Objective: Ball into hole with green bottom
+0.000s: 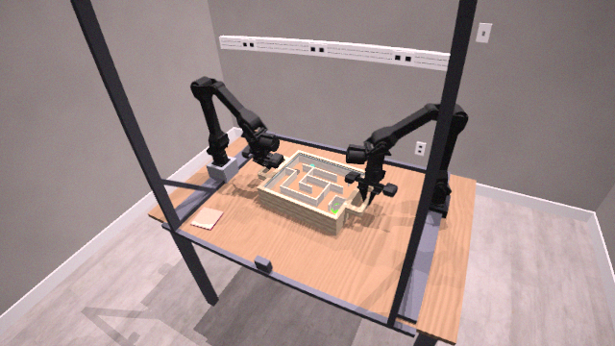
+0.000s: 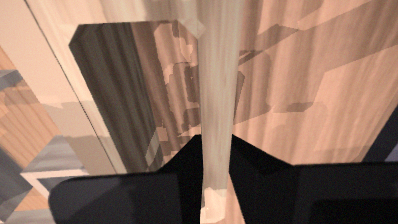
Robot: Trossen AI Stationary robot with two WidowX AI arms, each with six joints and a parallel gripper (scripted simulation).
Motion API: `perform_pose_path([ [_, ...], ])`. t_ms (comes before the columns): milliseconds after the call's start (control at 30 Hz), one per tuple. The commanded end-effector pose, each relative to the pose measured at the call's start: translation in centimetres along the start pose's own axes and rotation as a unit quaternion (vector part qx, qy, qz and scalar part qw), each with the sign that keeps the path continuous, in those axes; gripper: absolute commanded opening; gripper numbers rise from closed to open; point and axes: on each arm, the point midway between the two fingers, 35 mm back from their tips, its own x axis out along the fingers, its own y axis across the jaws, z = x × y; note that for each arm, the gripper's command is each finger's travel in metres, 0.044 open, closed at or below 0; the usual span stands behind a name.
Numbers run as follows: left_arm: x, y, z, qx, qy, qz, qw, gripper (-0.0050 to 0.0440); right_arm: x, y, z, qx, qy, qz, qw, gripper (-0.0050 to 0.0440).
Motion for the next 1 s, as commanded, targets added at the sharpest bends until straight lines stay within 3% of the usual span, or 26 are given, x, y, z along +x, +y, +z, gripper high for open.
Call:
perform_pose_path([
  [0, -1.3, -0.7, 0.7, -0.009, -0.006, -0.023, 1.0, -0.005, -1.5, 0.2, -1.2, -0.008, 0.022, 0.015, 1.0, -0.005],
  [967, -3.3, -0.7, 1.3, -0.008, -0.007, -0.025, 1.0, -0.005, -3.7, 0.2, -1.8, -0.011, 0.028, 0.017, 0.999, -0.005],
])
